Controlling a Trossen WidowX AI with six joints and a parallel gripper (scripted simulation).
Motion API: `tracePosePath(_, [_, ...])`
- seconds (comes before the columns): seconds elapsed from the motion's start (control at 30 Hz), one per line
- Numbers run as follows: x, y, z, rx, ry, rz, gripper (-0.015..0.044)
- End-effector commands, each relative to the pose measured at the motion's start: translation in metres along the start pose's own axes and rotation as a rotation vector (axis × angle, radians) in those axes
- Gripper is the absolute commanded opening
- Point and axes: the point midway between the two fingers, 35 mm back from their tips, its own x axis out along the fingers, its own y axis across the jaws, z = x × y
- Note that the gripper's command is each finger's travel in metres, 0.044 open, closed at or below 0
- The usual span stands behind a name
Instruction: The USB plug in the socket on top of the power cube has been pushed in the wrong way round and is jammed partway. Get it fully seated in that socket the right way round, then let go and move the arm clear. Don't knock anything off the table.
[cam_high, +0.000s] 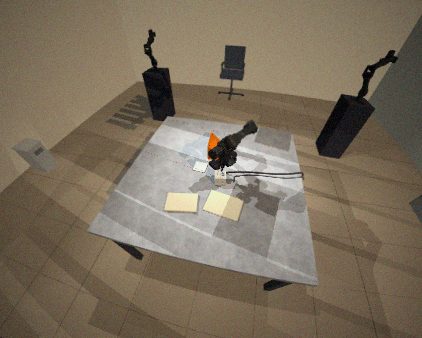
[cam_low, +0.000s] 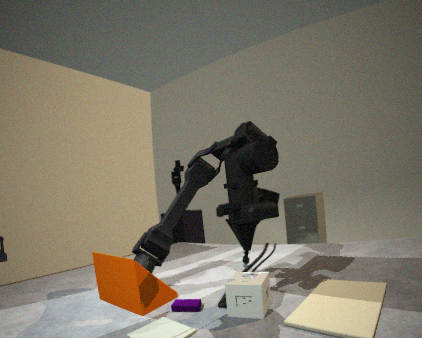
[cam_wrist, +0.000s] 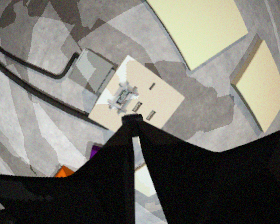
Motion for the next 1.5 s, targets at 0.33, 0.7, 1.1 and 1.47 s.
tracePosePath(0.33, [0.0002, 0.0, -0.0002, -0.385, 0.001, 0.0, 0.0])
tracePosePath(0.7, [0.0003, 0.0, -0.0002, -0.673, 0.001, 0.001, 0.0])
tracePosePath(1.1, [0.0003, 0.0, -0.0002, -0.844, 0.0, 0.001, 0.0])
tracePosePath(1.47, [0.0003, 0.0004, 0.0003, -0.834, -0.001, 0.0, 0.0])
